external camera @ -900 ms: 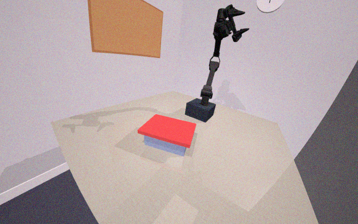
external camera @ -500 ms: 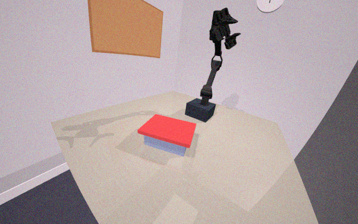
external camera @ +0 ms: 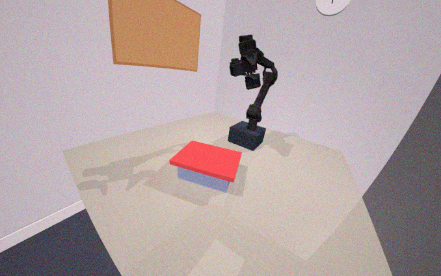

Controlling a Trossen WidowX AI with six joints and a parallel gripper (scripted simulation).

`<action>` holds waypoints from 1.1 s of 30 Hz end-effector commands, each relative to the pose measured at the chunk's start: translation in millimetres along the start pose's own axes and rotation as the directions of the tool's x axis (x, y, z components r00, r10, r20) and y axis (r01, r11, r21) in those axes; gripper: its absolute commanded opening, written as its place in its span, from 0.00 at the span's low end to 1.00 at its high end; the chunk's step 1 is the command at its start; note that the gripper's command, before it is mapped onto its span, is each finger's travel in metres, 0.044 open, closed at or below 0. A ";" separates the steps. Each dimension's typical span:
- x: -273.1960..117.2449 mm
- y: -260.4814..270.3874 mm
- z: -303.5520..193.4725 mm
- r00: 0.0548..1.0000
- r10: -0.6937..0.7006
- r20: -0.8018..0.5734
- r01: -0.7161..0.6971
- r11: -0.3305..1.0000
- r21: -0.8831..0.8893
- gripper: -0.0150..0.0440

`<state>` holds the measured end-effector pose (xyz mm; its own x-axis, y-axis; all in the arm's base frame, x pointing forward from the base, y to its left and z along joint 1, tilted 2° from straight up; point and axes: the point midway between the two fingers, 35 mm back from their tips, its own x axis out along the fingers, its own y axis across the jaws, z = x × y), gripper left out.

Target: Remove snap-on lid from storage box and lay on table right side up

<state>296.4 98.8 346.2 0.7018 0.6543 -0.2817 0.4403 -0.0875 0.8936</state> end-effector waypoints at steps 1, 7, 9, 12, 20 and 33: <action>12.7 -45.0 58.2 0.990 -0.068 0.121 0.077 0.995 -0.064 0.65; 13.2 -99.0 111.9 0.962 -0.145 0.233 0.178 0.976 -0.128 0.65; 10.1 -125.1 132.1 0.944 -0.182 0.276 0.229 0.962 -0.149 0.65; 3.4 -160.8 154.7 0.917 -0.232 0.325 0.298 0.939 -0.170 0.65; -1.7 -182.4 165.7 0.899 -0.263 0.350 0.340 0.923 -0.180 0.65; 8.1 -203.8 177.5 0.899 -0.263 0.350 0.340 0.923 -0.180 0.65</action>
<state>311.9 -10.6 128.1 0.7245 0.3498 -0.5939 0.5258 0.2766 0.8044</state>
